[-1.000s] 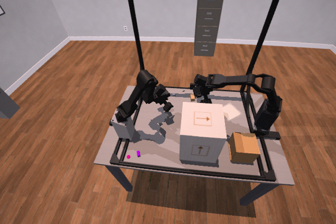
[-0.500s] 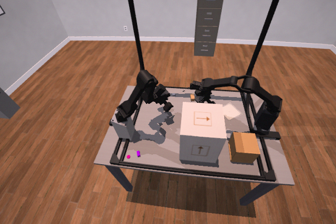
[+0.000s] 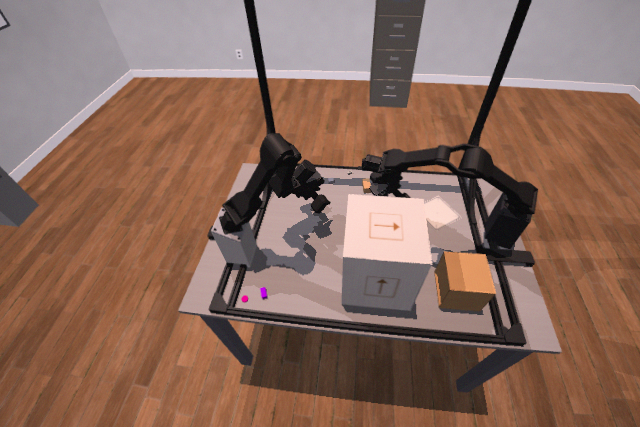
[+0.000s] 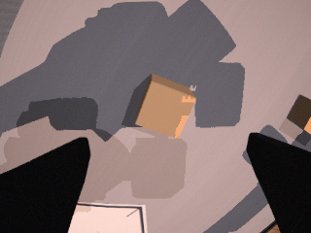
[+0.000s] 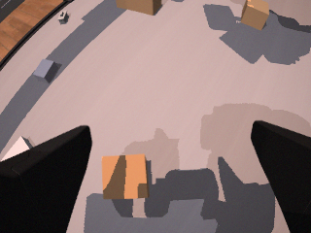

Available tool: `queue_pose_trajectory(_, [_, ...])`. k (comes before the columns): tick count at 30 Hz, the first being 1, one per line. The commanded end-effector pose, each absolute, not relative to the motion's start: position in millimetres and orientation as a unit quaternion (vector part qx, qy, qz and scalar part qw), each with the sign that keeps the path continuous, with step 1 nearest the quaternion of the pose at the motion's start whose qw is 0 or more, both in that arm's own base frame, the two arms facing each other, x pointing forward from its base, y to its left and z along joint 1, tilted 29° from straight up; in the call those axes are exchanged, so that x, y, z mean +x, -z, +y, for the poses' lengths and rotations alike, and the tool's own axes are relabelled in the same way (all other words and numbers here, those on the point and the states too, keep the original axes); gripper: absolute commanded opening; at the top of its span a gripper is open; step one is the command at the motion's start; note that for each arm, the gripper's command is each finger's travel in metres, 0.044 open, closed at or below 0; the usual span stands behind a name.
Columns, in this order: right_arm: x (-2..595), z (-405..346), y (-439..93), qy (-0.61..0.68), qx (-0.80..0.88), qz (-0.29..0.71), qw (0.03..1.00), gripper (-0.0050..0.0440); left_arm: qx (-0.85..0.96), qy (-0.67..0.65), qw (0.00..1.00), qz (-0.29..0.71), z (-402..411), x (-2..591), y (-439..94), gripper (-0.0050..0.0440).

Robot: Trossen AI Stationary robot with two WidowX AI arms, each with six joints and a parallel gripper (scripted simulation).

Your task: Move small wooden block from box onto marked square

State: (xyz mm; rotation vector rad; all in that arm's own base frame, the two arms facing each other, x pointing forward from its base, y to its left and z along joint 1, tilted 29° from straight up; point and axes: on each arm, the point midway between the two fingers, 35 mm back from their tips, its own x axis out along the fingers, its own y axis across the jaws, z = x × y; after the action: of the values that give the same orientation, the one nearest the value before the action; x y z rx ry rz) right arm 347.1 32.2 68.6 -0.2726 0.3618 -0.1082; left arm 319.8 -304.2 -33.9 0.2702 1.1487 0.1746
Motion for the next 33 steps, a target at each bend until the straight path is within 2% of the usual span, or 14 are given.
queue_pose_trajectory(1, [347, 32, -69, 0.055, -0.133, 0.178, 0.973, 0.04, 0.129, -0.084, 0.827, 0.54, -303, 323, 41, 0.04])
queue_pose_trajectory(33, [347, 32, -69, 0.055, -0.133, 0.178, 0.973, 0.04, 0.13, -0.084, 0.827, 0.54, -291, 341, 81, 0.04])
